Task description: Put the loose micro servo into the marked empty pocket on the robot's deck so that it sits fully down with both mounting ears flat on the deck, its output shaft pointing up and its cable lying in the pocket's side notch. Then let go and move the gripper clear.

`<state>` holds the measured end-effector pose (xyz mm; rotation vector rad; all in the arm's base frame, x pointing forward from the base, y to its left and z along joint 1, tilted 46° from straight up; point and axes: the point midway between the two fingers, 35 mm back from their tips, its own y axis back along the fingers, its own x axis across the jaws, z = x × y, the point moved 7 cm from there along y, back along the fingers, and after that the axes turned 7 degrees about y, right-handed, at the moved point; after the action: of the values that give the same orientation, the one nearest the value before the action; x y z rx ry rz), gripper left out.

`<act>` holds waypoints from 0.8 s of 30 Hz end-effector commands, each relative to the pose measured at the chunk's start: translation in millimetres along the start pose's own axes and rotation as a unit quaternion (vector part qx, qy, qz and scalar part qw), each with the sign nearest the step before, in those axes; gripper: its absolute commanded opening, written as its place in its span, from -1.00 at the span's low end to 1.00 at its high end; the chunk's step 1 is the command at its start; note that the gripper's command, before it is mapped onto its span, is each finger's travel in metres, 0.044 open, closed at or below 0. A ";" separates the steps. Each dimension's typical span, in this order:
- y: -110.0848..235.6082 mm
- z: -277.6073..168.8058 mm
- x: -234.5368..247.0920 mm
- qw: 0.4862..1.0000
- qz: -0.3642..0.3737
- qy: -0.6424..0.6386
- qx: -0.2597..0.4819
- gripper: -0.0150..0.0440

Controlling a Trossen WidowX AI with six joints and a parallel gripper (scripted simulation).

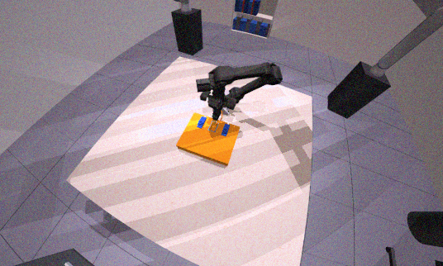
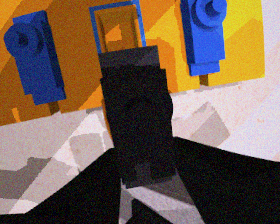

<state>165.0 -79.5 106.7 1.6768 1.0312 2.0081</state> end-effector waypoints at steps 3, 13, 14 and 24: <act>0.2 7.6 -0.3 1.000 0.001 0.009 0.000 -0.49; 0.2 52.1 -4.5 1.000 0.000 0.010 -0.001 -0.49; 0.2 52.9 -4.6 1.000 0.001 0.010 -0.001 -0.49; -7.9 53.5 -4.7 1.000 0.001 0.010 -0.001 -0.49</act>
<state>215.5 -63.3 103.4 1.6540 1.0397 2.0322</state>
